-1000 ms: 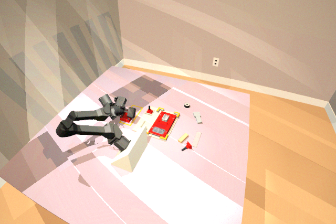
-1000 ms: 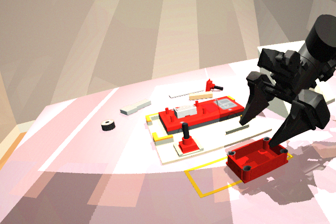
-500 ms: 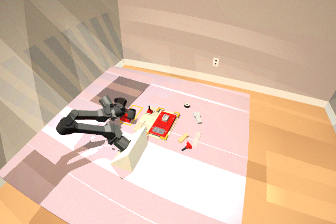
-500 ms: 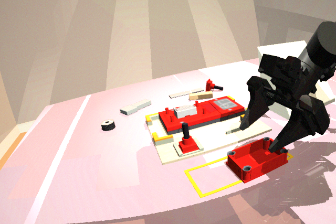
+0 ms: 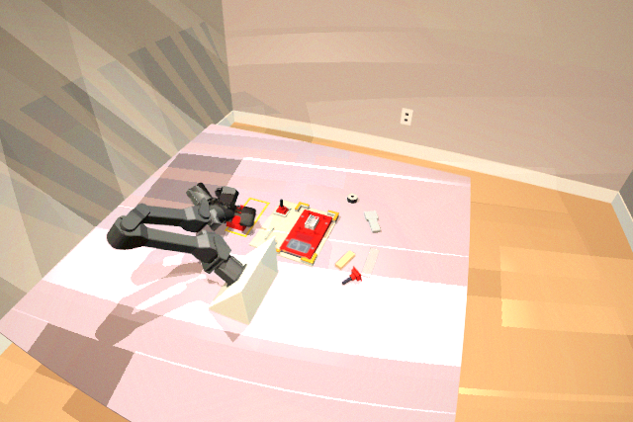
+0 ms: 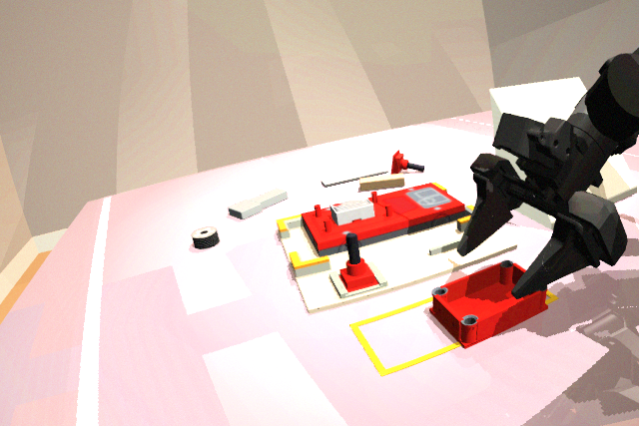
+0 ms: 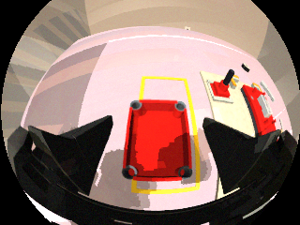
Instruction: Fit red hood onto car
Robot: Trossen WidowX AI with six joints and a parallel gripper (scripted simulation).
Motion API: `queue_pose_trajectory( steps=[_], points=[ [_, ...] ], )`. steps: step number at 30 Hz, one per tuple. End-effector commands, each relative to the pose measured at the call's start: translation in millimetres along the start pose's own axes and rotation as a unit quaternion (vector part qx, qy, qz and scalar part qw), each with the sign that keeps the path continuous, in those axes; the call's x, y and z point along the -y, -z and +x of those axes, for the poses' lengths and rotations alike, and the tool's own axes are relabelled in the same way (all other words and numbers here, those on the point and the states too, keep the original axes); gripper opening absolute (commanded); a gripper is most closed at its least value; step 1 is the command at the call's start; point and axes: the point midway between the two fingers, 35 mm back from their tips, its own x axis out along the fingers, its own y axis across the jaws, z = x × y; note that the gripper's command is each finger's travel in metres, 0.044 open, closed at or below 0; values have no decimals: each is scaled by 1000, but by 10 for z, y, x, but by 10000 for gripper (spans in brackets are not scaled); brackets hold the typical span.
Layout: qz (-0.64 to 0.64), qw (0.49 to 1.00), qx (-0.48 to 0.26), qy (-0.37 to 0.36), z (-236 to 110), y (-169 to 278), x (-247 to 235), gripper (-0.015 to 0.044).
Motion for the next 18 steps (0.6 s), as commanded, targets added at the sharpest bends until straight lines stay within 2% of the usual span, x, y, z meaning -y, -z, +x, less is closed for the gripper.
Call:
queue_pose_trajectory(
  steps=[1,18],
  points=[
    [3,1000,0,2,12,31,12,440],
    [4,1000,1,0,46,112,8,440]
  ],
)
